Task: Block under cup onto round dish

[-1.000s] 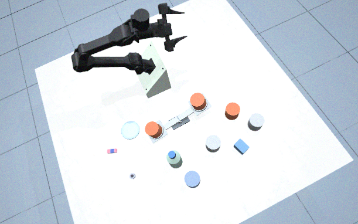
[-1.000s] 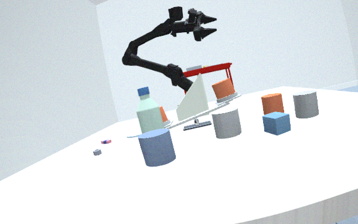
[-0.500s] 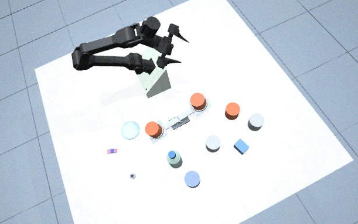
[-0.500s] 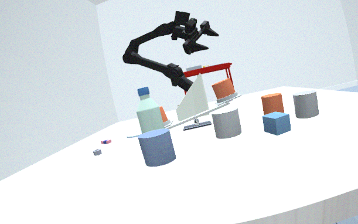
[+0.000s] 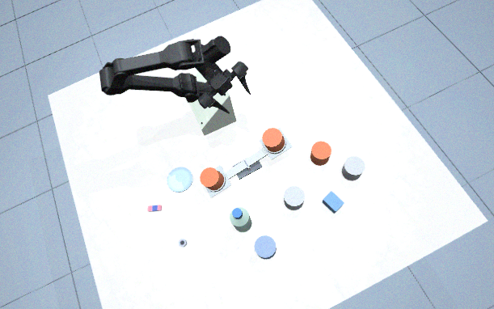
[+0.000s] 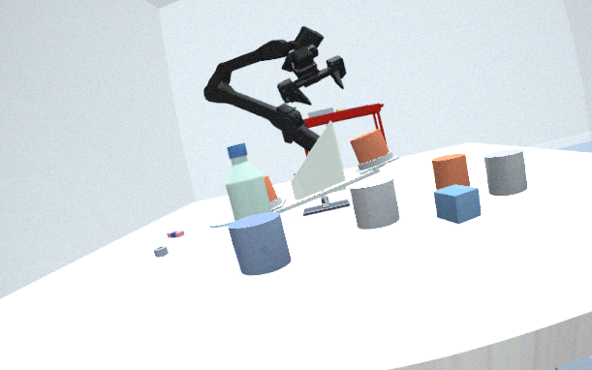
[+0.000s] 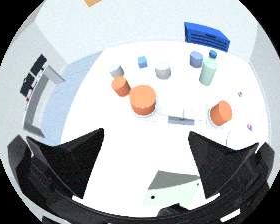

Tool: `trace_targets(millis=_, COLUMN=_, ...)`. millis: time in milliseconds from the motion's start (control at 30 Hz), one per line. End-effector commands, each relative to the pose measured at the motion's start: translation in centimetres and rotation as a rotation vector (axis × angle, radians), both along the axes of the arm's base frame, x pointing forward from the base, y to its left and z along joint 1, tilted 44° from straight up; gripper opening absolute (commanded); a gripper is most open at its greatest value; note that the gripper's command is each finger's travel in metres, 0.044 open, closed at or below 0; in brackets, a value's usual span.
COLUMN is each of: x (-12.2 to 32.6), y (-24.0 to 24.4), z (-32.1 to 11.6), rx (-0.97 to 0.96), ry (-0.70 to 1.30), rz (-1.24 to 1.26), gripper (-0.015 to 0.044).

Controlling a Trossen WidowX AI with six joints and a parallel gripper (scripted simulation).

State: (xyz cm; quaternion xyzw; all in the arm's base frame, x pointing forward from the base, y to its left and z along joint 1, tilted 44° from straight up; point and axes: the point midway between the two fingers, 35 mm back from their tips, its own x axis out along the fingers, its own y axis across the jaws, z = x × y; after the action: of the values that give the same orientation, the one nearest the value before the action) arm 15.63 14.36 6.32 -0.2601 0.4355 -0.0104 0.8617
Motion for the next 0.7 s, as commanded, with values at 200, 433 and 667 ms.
trace_targets(millis=200, x=1.7, y=-4.4, z=2.4, rx=-0.247, ry=-0.167, rz=-0.051, gripper=0.0440)
trace_targets(millis=433, x=2.1, y=-4.6, z=2.4, rx=-0.232, ry=-0.169, rz=-0.098, gripper=0.0440)
trace_targets(millis=667, x=4.0, y=-5.5, z=2.6, rx=-0.141, ry=-0.169, rz=-0.320, gripper=0.0440)
